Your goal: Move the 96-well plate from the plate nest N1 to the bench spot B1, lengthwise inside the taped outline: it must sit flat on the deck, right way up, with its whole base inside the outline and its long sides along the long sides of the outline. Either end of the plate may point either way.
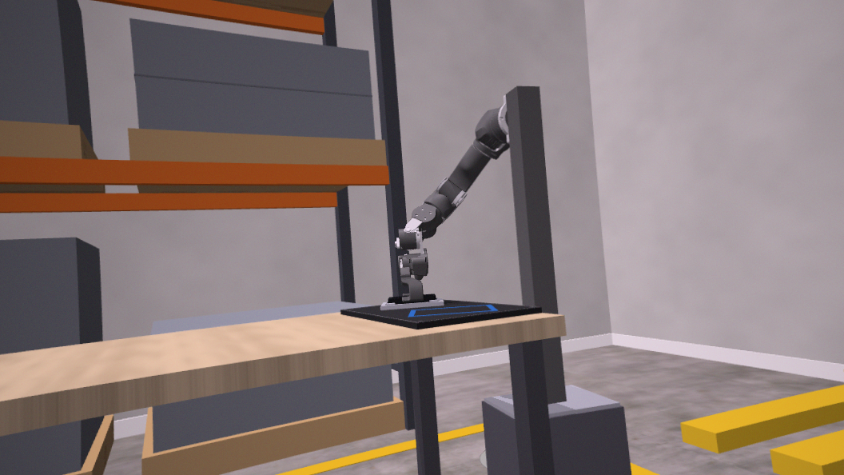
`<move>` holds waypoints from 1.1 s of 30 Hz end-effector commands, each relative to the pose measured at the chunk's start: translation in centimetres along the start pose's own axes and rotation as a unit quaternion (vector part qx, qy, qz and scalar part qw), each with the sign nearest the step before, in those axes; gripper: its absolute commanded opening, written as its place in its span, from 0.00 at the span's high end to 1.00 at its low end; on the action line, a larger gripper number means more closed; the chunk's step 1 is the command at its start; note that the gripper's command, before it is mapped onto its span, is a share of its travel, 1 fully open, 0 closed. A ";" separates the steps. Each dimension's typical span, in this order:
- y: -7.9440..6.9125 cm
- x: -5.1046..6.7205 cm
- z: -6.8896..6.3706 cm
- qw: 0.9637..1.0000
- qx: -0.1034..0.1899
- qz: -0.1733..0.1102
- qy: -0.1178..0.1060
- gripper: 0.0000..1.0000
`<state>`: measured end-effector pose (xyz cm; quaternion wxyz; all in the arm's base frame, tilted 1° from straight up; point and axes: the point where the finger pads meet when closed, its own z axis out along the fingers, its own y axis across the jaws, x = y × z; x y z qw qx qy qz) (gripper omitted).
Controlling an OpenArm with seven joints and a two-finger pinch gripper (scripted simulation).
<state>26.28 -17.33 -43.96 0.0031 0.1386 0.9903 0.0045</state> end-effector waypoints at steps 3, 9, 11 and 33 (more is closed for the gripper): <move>-0.1 -0.1 0.0 1.000 0.003 0.001 -0.002 0.23; 0.0 -0.4 -0.3 1.000 0.001 0.001 -0.003 0.23; 0.1 -0.5 -0.4 1.000 0.000 0.001 -0.003 0.23; -0.1 0.0 -0.1 1.000 0.001 0.000 -0.002 0.23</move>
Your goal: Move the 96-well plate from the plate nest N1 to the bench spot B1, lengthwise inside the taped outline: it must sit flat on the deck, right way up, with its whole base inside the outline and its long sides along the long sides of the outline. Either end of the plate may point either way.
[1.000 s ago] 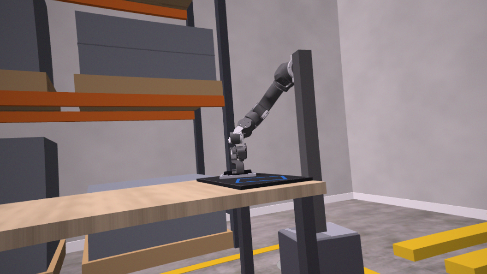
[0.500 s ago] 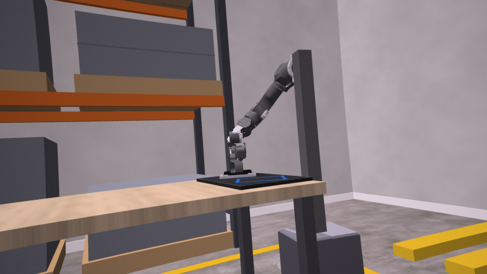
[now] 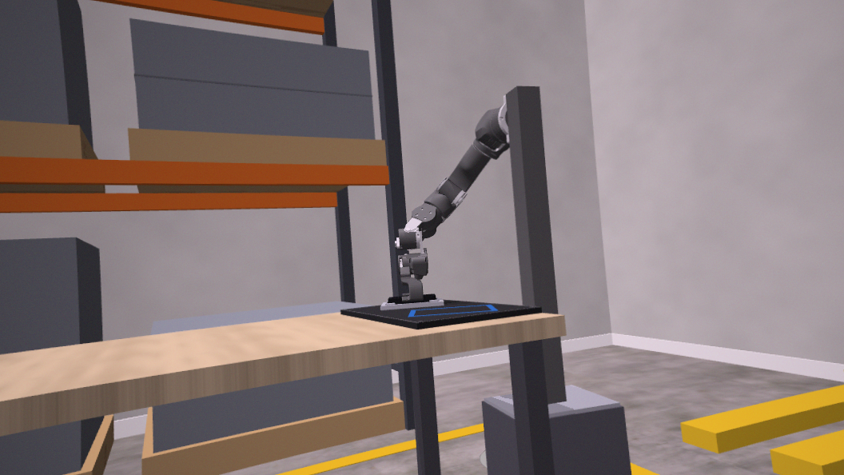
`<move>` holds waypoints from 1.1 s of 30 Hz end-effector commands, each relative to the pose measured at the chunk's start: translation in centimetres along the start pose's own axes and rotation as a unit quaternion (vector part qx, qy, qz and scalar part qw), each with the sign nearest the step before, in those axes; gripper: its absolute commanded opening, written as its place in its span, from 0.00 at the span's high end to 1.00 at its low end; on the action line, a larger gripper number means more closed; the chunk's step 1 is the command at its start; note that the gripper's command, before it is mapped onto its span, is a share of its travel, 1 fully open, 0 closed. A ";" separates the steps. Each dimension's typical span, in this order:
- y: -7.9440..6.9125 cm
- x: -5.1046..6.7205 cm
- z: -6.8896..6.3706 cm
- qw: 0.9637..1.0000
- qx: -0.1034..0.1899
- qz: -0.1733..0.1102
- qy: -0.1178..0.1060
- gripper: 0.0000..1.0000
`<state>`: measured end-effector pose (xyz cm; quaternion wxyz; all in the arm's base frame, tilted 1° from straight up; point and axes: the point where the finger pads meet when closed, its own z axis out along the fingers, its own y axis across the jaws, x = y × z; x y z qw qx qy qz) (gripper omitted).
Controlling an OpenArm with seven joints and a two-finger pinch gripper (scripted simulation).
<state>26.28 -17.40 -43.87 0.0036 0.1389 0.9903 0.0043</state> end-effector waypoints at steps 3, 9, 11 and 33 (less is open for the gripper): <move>0.0 0.0 0.0 1.000 0.001 0.000 -0.001 0.23; 0.1 -0.2 -0.2 1.000 0.000 0.000 -0.002 0.23; 0.2 -0.4 -0.3 1.000 0.000 0.001 -0.003 0.23; 0.0 0.0 0.0 1.000 -0.001 0.000 -0.001 0.23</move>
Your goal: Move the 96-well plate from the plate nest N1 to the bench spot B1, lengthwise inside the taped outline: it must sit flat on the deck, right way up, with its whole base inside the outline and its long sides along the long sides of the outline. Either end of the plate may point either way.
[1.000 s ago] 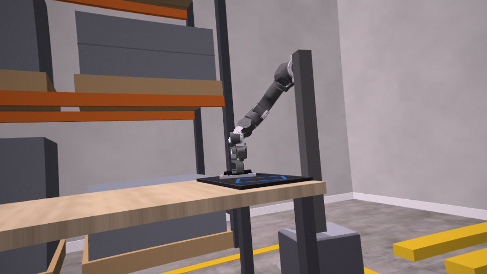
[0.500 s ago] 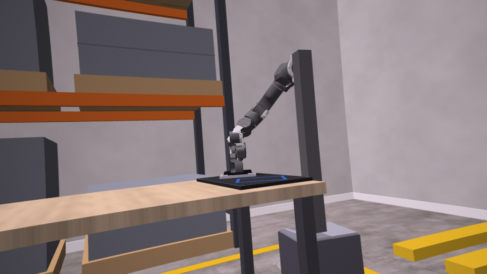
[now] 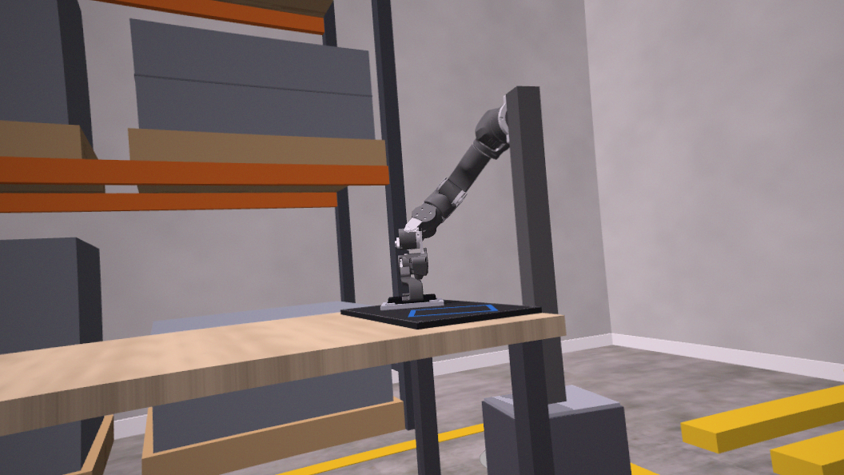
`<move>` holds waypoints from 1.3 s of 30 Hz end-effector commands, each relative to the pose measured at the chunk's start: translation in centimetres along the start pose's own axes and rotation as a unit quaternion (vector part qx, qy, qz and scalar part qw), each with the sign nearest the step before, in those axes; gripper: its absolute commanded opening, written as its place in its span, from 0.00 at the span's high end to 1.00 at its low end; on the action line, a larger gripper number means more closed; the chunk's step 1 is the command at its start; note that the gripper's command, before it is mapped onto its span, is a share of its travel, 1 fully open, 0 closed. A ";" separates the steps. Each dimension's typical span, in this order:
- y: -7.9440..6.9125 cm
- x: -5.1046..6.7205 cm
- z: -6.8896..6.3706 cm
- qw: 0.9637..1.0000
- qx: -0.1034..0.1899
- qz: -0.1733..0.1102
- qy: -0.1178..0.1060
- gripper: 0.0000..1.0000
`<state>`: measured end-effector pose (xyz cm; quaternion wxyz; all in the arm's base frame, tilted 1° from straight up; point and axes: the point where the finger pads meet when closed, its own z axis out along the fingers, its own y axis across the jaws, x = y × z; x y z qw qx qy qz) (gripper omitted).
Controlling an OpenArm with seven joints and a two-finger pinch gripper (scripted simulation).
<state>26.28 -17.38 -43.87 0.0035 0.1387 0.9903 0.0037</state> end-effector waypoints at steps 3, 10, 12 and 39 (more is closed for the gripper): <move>0.0 0.0 0.0 1.000 -0.001 0.000 -0.001 0.23; 0.1 -0.2 -0.2 1.000 -0.002 0.001 -0.002 0.23; 0.2 -0.4 -0.3 1.000 -0.002 0.001 -0.003 0.23; 0.2 -0.5 -0.3 1.000 -0.004 0.001 -0.005 0.73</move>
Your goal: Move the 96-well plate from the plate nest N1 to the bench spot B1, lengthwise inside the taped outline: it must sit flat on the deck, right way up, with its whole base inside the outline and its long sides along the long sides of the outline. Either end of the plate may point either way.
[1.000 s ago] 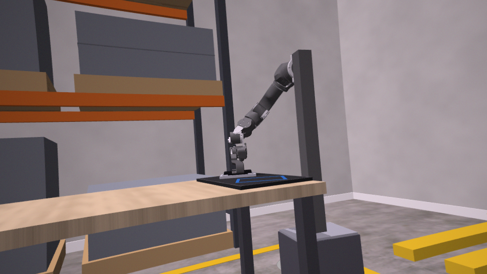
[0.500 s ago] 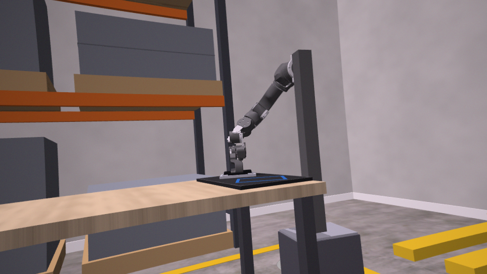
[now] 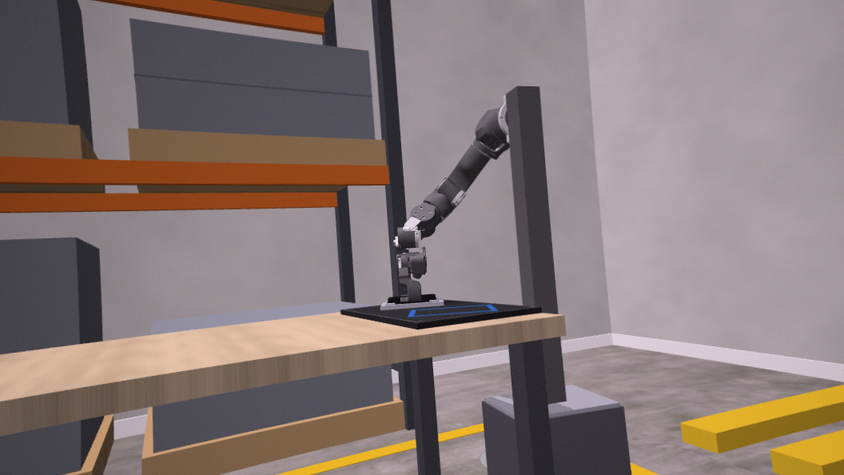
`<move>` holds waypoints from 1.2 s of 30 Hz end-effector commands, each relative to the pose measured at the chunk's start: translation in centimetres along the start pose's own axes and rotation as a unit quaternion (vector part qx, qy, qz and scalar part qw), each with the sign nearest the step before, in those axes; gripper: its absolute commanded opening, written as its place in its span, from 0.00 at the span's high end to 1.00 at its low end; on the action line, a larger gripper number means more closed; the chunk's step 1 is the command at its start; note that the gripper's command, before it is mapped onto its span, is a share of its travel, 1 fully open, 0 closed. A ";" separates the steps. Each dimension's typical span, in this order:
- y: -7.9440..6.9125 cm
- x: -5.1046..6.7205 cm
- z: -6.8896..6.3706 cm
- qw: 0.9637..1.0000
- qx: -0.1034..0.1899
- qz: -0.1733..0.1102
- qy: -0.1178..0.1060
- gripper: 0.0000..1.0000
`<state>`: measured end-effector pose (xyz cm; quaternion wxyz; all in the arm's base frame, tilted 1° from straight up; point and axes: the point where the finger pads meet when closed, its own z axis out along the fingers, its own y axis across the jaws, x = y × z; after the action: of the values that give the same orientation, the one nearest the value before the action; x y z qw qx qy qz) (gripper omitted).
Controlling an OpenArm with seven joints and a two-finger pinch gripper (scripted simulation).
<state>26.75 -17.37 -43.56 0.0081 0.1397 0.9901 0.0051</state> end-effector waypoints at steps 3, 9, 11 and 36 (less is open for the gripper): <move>0.1 0.0 0.0 1.000 -0.001 0.000 -0.001 0.76; 0.0 -0.1 -0.1 1.000 -0.001 0.000 -0.001 0.96; 0.0 -0.1 -0.1 1.000 -0.001 0.000 -0.001 1.00; 0.0 -0.1 -0.1 1.000 -0.001 0.000 -0.001 1.00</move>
<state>26.75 -17.37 -43.56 0.0081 0.1397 0.9901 0.0051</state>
